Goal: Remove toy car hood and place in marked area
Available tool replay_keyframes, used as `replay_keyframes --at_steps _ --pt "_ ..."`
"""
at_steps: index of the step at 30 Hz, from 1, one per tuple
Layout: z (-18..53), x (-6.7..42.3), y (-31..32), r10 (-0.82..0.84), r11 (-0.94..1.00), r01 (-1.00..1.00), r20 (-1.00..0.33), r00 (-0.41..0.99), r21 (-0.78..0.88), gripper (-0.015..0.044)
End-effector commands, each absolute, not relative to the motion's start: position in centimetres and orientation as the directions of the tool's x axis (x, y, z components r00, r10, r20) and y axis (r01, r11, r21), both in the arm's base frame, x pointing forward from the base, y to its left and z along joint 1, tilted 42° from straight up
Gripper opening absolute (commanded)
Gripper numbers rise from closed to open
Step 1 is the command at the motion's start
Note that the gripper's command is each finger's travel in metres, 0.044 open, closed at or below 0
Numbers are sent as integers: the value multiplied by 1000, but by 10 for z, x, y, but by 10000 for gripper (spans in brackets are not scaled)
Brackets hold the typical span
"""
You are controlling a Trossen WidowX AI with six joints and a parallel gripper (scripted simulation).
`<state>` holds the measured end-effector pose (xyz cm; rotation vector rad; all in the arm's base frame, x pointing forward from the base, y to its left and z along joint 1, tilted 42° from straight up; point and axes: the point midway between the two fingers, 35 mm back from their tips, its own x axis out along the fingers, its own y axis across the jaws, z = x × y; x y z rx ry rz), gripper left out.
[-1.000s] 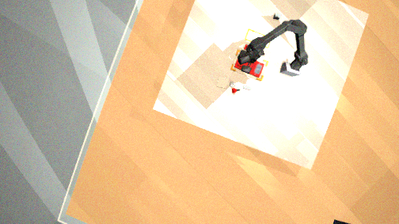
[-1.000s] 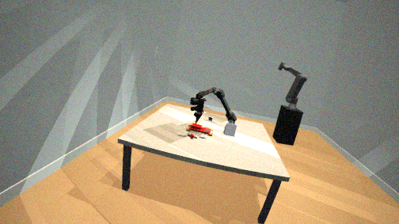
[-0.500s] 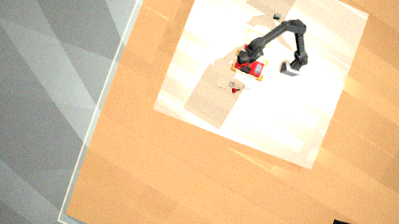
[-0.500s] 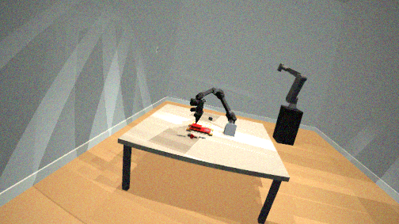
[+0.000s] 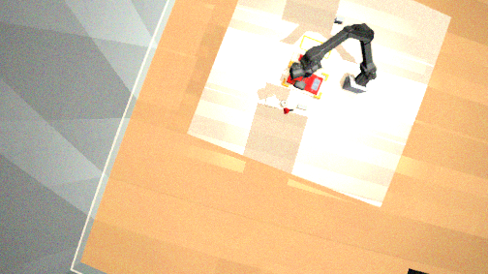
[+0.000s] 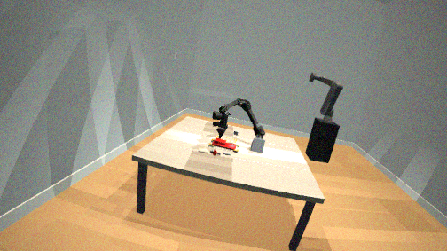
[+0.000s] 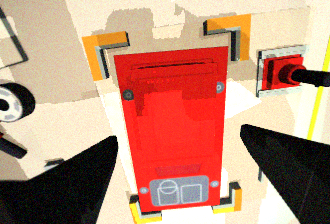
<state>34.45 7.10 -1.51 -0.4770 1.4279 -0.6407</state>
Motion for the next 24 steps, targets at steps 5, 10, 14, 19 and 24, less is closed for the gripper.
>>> replay_keyframes --at_steps 5,10,14,19,24 --pt "-20 343 66 -666 743 114 -745 23 -660 440" --pt "-22 344 64 -666 742 114 -745 23 -660 440" --pt "-23 344 63 -666 742 114 -745 23 -660 440" --pt "-25 344 61 -667 742 114 -745 23 -660 440" --pt "-27 344 59 -667 742 114 -745 23 -661 440"
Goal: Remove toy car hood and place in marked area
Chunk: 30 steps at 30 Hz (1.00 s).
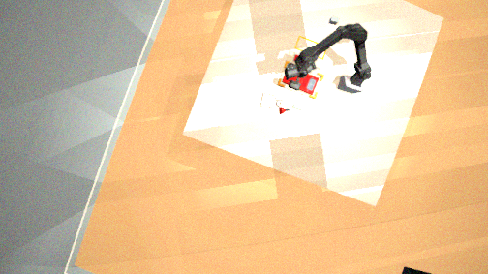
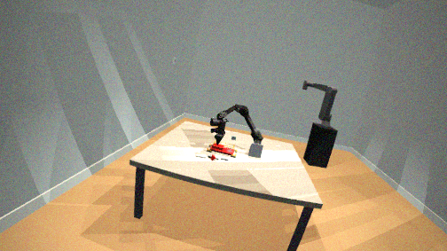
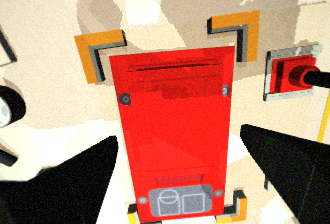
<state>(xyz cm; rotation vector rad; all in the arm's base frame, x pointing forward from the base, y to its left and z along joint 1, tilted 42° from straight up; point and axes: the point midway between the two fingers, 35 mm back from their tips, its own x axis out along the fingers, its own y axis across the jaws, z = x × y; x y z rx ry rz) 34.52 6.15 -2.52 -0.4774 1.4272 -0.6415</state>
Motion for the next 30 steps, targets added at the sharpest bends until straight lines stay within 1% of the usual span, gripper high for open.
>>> replay_keyframes --at_steps 1,30 --pt "-28 344 58 -667 742 114 -745 23 -661 440" --pt "-38 344 49 -668 741 114 -744 23 -661 440"
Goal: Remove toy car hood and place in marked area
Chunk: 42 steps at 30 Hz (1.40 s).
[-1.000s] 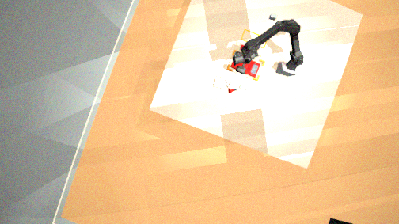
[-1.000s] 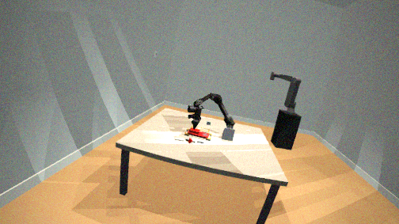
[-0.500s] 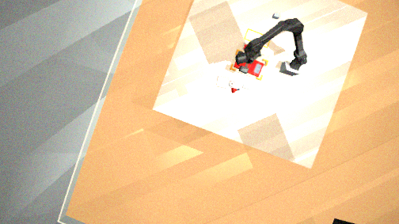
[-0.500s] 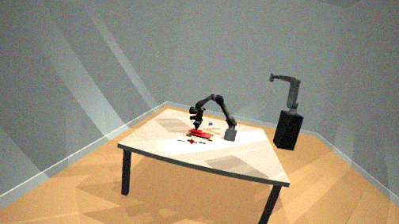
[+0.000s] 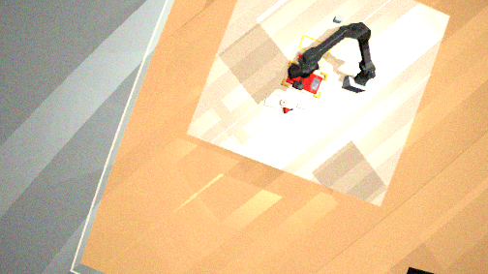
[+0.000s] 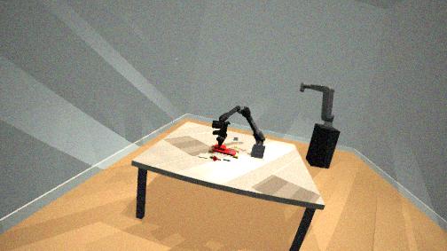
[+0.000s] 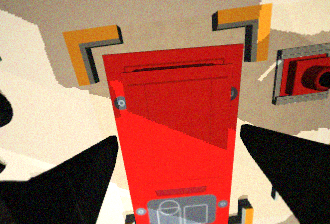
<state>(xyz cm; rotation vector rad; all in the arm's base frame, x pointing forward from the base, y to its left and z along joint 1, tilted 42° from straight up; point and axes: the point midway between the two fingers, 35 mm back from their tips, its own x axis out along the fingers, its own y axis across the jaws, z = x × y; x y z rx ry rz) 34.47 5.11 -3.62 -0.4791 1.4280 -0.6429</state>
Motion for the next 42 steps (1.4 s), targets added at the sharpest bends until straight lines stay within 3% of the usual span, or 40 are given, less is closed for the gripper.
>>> replay_keyframes --at_steps 1,28,31,41,42 --pt "-38 344 49 -668 741 114 -744 23 -661 440" --pt "-48 344 40 -668 741 114 -744 23 -662 440" --pt "-46 345 42 -664 744 120 -747 25 -657 361" --pt "-46 345 42 -664 744 120 -747 25 -657 295" --pt "-46 345 42 -664 744 120 -747 25 -657 268"
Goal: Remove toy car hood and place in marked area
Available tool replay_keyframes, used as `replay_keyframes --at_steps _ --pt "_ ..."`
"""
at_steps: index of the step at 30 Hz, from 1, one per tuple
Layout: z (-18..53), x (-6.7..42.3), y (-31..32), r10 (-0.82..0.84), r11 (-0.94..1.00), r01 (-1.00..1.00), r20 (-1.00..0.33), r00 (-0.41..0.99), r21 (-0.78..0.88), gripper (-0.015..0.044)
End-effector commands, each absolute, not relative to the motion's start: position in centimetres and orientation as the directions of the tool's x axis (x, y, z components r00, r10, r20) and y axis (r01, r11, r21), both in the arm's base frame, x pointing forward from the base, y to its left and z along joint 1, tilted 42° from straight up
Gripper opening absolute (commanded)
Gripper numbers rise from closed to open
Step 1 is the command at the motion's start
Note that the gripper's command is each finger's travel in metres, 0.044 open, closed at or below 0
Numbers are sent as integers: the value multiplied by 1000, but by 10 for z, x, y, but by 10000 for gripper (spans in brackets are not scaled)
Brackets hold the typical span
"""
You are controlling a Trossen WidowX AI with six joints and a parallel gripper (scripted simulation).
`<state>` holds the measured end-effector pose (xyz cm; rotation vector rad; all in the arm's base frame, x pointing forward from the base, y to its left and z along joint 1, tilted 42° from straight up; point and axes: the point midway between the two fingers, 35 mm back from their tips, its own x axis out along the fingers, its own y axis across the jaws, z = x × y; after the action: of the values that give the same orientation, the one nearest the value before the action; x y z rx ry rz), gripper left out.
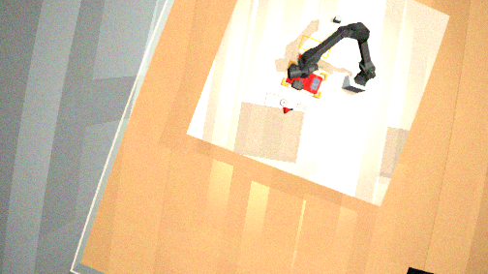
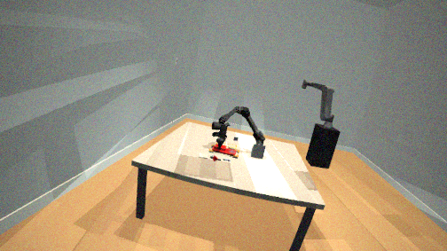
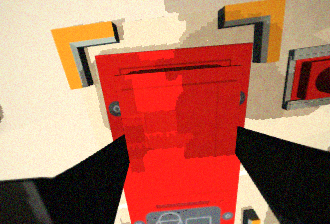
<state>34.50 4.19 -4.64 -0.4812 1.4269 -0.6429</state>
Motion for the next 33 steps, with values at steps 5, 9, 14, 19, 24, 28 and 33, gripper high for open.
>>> replay_keyframes --at_steps 5,9,14,19,24,28,33 --pt "-45 345 43 -664 744 120 -747 25 -657 137" --pt "-43 345 45 -664 744 120 -747 25 -657 32" --pt "-41 345 47 -664 744 119 -747 25 -657 0" --pt "-38 345 50 -664 744 119 -747 25 -657 0" --pt "-36 345 52 -664 744 119 -747 25 -657 0" --pt "-34 345 54 -664 744 119 -747 25 -657 0" --pt "-31 345 56 -664 744 119 -747 25 -657 0"
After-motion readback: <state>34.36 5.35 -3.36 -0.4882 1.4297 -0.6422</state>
